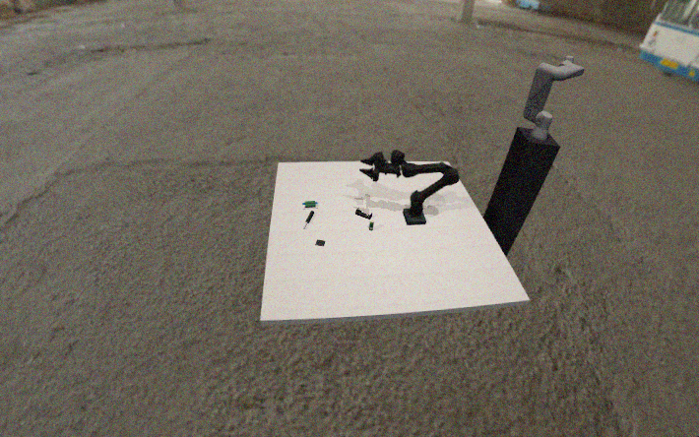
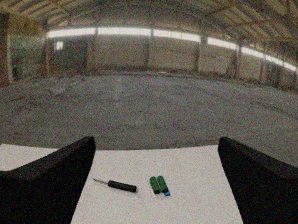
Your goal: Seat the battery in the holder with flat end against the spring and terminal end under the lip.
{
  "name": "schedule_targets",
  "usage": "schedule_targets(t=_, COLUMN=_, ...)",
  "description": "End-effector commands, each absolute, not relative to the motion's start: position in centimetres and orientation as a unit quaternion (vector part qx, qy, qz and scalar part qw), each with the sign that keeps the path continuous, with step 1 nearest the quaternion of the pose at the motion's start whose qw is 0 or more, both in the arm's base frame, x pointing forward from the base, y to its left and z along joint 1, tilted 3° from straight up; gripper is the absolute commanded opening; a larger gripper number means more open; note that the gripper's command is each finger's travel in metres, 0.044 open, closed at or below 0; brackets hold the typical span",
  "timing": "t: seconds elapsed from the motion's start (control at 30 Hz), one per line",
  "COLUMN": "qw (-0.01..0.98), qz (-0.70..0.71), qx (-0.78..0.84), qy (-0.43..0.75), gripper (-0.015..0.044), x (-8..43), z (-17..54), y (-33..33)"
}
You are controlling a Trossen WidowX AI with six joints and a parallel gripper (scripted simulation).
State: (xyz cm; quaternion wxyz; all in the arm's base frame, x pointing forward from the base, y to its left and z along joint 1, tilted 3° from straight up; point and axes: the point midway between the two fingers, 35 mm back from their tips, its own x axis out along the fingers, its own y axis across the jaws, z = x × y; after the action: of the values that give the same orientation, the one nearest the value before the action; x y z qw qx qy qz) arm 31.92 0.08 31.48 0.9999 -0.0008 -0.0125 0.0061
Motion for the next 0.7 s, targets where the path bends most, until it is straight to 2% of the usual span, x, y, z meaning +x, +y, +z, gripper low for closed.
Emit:
schedule_targets(t=0.0, qw=1.000, qz=0.007, qx=-0.001, qy=-0.008, gripper=0.0374, x=32.0, z=31.3, y=0.1)
schedule_targets(t=0.1, qw=0.998, qz=0.024, qx=-0.008, qy=0.059, gripper=0.0295, x=33.1, z=29.2, y=1.1)
schedule_targets(t=0.23, qw=0.966, qz=0.068, qx=-0.015, qy=0.250, gripper=0.0190, x=34.2, z=23.1, y=3.9)
schedule_targets(t=0.47, qw=0.820, qz=0.099, qx=-0.021, qy=0.564, gripper=0.0006, x=30.4, z=15.2, y=8.3)
schedule_targets(t=0.6, qw=0.726, qz=0.091, qx=-0.040, qy=0.681, gripper=0.0000, x=27.3, z=13.7, y=9.4)
schedule_targets(t=0.67, qw=0.712, qz=0.089, qx=-0.043, qy=0.695, gripper=0.0000, x=26.9, z=13.6, y=9.6)
